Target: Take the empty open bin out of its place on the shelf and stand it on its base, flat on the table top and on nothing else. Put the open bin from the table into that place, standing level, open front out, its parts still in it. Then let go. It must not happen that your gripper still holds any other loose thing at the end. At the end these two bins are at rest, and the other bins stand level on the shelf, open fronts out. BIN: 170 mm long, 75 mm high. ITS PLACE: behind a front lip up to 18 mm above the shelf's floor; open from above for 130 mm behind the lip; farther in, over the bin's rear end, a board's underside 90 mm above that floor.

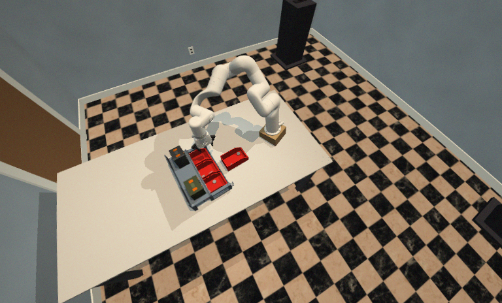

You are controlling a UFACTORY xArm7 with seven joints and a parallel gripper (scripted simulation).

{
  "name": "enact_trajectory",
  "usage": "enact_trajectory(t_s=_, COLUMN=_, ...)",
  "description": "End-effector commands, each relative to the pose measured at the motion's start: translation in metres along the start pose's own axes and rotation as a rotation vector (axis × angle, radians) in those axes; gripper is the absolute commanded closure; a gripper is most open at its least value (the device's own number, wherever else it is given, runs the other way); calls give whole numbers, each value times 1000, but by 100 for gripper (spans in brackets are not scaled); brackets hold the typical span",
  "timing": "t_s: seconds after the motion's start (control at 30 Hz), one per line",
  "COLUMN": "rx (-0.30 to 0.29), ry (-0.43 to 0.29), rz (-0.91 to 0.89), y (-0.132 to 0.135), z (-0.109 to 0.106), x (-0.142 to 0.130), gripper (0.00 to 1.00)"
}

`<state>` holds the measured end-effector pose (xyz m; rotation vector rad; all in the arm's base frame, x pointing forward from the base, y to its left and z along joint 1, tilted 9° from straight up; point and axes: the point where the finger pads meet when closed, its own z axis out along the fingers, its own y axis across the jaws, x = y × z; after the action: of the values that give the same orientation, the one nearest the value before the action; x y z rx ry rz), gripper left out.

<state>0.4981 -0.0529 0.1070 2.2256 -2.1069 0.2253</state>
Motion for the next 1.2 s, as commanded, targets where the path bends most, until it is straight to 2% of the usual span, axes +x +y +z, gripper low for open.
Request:
enact_trajectory(t_s=0.0, rx=4, ry=1, rz=-1, y=-1, z=-2, x=0, gripper=5)
enact_trajectory(t_s=0.57, rx=4, ry=1, rz=-1, y=-1, z=8, x=0, gripper=5)
enact_trajectory(t_s=1.17, rx=4, ry=1, rz=-1, y=-2, z=38, x=0, gripper=5)
